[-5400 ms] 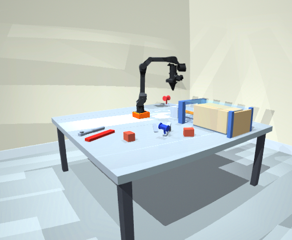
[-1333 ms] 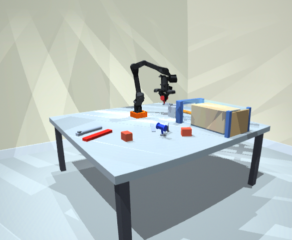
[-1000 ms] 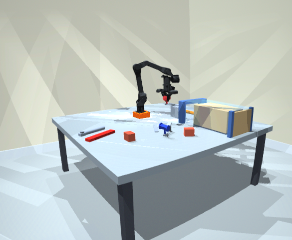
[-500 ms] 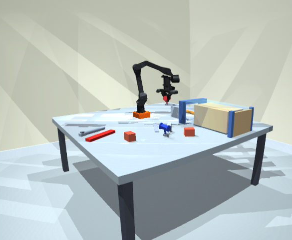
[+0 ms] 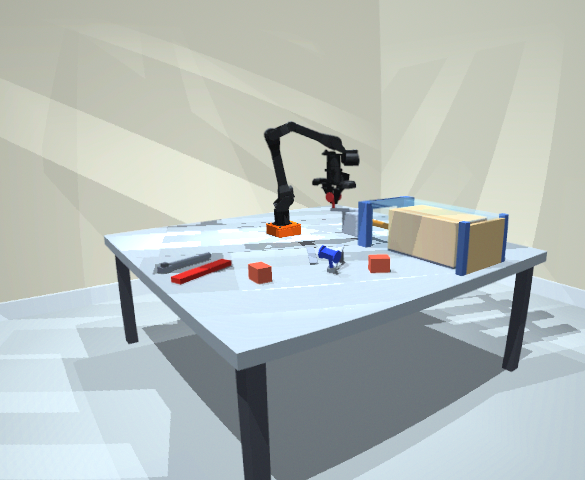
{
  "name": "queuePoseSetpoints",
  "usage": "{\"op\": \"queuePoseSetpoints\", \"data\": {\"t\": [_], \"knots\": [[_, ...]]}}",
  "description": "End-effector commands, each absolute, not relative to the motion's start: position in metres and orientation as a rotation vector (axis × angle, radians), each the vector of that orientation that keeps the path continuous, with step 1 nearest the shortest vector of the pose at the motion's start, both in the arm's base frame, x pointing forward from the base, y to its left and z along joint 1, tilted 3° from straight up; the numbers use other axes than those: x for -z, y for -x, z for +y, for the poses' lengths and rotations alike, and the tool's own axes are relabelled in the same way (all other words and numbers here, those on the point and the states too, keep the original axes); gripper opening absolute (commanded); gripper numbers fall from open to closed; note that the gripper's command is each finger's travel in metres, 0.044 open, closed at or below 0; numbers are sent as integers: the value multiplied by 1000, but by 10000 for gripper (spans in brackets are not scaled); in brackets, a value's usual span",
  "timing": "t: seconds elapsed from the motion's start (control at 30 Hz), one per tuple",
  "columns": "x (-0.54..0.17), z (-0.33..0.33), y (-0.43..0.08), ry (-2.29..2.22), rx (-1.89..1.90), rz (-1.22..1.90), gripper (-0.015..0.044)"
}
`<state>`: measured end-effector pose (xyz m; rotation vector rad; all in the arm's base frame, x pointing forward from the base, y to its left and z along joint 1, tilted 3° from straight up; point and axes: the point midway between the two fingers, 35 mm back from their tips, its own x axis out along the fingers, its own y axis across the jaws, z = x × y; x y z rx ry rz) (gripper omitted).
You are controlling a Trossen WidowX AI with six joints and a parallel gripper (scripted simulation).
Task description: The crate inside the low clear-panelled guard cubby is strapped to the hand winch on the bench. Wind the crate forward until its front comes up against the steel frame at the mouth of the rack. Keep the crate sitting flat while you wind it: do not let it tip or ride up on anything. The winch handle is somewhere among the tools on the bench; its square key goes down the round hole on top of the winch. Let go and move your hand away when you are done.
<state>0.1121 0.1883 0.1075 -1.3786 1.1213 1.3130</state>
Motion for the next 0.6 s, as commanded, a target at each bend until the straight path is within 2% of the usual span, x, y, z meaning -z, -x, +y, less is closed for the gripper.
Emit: {"op": "queuePoseSetpoints", "data": {"t": [0.0, 0.57], "knots": [[-105, 181, -118, 1388, -1296, 1124, 0], [-107, 166, -134, 1389, -1295, 1124, 0]]}}
